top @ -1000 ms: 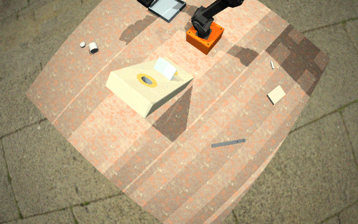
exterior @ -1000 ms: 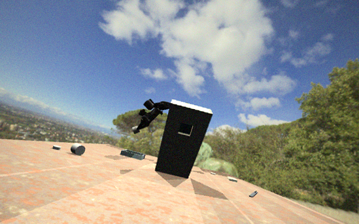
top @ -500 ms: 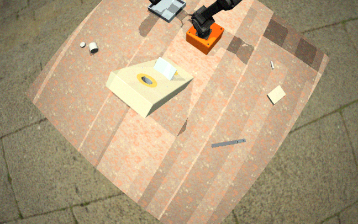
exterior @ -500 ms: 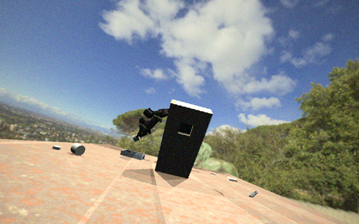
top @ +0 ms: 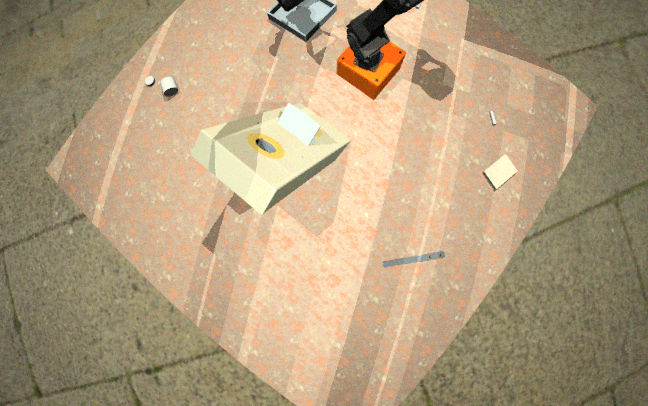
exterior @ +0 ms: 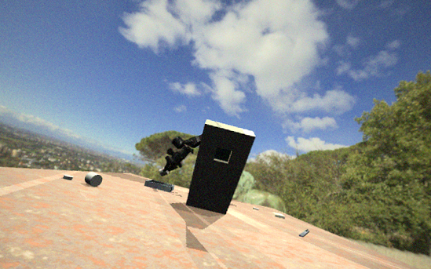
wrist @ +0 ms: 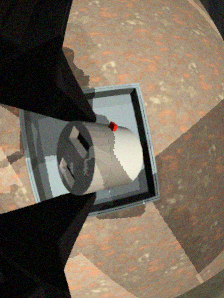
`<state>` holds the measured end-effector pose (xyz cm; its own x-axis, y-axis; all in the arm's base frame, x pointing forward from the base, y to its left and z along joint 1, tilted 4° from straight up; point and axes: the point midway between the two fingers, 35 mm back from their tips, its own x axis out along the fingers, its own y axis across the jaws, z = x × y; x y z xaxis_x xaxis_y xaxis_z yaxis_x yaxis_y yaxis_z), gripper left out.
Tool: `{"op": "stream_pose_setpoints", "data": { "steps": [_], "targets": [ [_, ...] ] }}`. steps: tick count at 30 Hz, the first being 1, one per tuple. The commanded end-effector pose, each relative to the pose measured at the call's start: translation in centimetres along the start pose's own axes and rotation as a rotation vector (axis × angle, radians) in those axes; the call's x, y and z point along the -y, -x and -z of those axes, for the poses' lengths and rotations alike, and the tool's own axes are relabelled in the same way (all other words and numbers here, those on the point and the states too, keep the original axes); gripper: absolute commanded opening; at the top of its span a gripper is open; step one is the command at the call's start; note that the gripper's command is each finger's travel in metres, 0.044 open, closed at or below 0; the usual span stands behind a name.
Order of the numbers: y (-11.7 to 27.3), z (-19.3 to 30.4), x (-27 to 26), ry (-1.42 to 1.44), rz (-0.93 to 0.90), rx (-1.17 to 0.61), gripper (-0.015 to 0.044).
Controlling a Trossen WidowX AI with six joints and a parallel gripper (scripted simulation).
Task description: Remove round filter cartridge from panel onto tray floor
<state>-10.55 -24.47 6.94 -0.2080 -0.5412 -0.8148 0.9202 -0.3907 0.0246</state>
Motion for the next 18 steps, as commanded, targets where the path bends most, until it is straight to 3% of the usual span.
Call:
{"op": "stream_pose_setpoints", "data": {
  "steps": [1, 14, 18],
  "targets": [
    [-1.5, 0.7, 0.0, 0.002, -0.003, 0.0, 0.0],
    [-4.9, 3.3, 0.0, 0.002, -0.003, -0.001, 0.0],
    [-4.6, 3.2, 0.0, 0.004, -0.003, -0.013, 0.0105]
  ]
}}
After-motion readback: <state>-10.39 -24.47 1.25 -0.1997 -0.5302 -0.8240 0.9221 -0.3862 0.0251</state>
